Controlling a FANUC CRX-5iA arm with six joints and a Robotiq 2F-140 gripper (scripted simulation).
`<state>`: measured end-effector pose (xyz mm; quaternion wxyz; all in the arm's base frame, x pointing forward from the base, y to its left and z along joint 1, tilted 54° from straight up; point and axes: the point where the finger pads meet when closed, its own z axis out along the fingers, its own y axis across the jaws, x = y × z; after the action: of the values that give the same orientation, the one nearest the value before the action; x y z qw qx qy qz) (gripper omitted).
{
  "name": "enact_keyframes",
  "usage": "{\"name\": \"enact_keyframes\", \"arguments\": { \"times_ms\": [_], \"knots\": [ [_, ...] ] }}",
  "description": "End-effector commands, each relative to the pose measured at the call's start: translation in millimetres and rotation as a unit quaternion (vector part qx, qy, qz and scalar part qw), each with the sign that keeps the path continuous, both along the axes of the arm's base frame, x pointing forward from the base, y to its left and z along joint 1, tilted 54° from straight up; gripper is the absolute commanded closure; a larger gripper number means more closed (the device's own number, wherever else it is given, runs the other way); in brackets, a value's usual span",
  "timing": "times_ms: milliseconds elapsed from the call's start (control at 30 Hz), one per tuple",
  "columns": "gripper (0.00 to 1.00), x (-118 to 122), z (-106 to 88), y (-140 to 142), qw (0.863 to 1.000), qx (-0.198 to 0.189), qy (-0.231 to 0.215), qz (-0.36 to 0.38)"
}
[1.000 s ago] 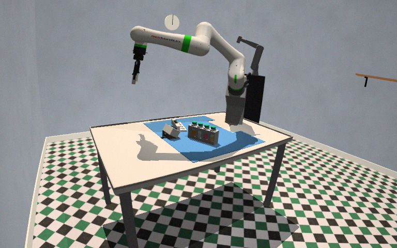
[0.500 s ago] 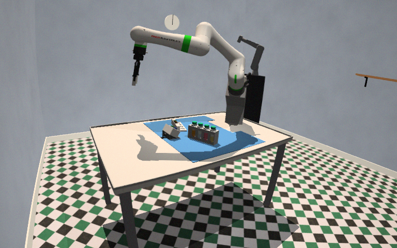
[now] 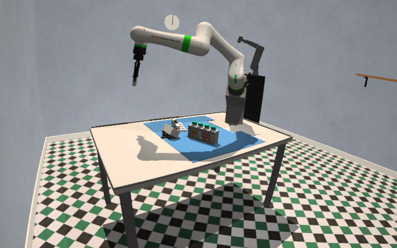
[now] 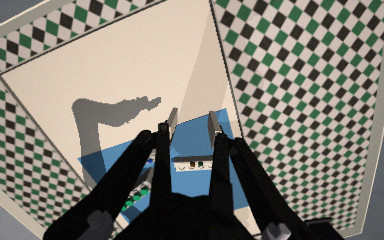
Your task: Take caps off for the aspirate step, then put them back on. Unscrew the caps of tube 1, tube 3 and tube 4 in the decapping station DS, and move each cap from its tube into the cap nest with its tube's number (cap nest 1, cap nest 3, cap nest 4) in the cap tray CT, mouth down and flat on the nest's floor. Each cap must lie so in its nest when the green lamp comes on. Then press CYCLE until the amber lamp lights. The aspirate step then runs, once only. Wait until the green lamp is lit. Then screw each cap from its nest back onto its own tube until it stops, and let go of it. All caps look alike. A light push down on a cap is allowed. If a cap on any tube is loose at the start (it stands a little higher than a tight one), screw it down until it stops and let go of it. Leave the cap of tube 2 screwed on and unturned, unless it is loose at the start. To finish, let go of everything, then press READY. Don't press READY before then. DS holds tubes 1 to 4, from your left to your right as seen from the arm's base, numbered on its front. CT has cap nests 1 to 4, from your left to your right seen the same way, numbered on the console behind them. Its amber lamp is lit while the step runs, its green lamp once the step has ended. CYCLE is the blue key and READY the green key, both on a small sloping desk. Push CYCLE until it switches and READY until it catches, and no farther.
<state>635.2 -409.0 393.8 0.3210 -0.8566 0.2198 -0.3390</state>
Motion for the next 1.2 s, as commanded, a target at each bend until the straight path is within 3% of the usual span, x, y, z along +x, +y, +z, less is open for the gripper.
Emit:
{"name": "enact_keyframes", "arguments": {
  "times_ms": [0, 367, 600, 733, 1000, 1167],
  "knots": [
    [0.65, -0.2, 0.2, -0.3, 1.000, 0.000, 0.000, 0.000],
    [0.65, -0.2, 0.2, -0.3, 1.000, 0.000, 0.000, 0.000],
    [0.65, -0.1, -4.1, 33.5, 0.999, 0.041, 0.016, -0.017],
    [0.65, -0.8, -6.4, 47.8, 0.999, 0.041, 0.016, -0.017],
    [0.65, -4.4, -12.9, 76.8, 0.995, 0.081, 0.036, -0.035],
    [0.65, -7.7, -18.0, 96.8, 0.995, 0.081, 0.036, -0.035]
  ]
}}
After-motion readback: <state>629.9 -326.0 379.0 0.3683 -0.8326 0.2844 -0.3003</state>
